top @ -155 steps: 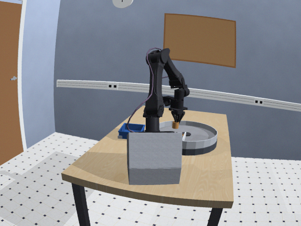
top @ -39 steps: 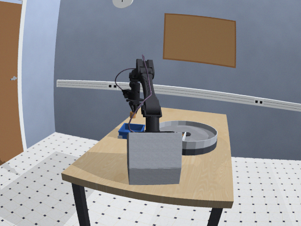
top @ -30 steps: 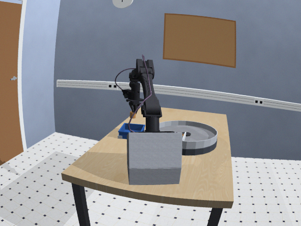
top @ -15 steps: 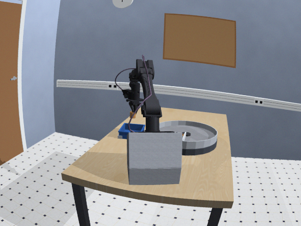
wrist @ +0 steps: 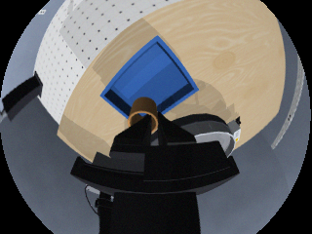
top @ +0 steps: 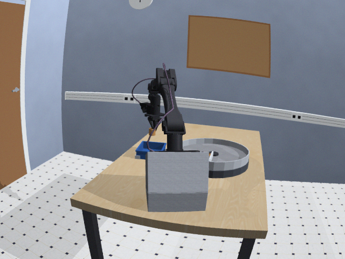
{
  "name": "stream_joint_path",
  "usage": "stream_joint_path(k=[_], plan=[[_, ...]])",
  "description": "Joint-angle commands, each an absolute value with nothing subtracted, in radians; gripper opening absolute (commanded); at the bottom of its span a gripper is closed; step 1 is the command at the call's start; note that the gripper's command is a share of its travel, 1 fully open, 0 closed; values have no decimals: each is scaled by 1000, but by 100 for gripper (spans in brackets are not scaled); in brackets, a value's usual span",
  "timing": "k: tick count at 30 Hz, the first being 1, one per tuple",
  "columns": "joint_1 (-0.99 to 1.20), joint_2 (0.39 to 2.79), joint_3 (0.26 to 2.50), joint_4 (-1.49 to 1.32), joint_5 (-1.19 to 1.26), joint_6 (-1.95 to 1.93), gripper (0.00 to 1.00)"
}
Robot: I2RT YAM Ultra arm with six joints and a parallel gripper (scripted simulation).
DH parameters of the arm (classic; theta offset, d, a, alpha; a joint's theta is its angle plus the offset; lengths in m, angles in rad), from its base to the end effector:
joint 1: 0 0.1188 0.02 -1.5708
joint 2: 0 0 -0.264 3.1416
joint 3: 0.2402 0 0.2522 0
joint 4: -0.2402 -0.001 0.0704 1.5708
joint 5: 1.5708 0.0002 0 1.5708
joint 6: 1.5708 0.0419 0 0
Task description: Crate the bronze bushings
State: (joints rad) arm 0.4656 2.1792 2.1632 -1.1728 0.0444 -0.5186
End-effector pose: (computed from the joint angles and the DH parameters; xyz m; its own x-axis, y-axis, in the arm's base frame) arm 0.4100 0.2051 0.2873 -0.5051 -0.8080 -0.3033 -0.7877 0.5753 -0.2206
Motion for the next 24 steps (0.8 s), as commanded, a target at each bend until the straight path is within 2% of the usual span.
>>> stream_joint_path(k=[1,24], plan=[[483,2177,2196,-1191,50,-513,0],[485,2188,2198,-1191,52,-509,0]])
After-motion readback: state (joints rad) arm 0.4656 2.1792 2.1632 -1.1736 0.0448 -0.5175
